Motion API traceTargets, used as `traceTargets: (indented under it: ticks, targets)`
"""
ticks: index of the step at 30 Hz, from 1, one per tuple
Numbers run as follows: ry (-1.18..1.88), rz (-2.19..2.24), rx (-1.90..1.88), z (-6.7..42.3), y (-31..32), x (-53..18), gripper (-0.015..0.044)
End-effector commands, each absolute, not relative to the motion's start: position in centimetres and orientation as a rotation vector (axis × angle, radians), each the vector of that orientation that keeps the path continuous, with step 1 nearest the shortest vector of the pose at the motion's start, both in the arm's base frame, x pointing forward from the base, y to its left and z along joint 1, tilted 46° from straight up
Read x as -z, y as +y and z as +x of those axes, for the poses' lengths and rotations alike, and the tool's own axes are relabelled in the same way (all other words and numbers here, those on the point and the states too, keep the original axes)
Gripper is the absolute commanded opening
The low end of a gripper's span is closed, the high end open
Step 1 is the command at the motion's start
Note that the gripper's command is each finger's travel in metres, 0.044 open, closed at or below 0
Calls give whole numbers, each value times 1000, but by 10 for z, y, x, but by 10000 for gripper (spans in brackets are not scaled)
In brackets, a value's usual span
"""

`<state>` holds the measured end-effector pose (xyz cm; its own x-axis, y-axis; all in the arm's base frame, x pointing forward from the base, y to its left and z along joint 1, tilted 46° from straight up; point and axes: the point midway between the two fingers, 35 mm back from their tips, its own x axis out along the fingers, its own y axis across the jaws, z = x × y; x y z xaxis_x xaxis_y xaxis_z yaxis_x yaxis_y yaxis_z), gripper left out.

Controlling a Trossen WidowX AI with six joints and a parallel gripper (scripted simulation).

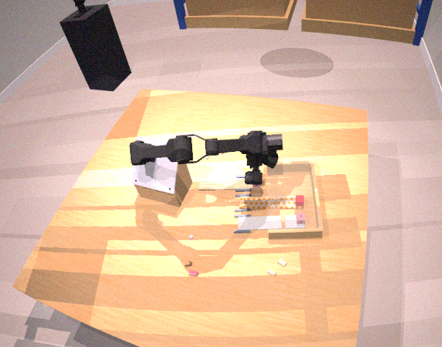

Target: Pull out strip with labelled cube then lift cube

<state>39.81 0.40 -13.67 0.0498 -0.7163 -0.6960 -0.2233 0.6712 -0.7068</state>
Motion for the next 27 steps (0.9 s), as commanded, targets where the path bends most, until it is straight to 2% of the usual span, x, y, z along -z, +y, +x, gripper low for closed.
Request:
traceTargets:
  ticks: [1, 26, 27]
  targets:
    - [1514, -819, 447, 399, -1, 141, 250]
    - [1514, -821, 449, 400, -27, 165, 250]
    - [1512, -811, 450, 401, -25, 164, 224]
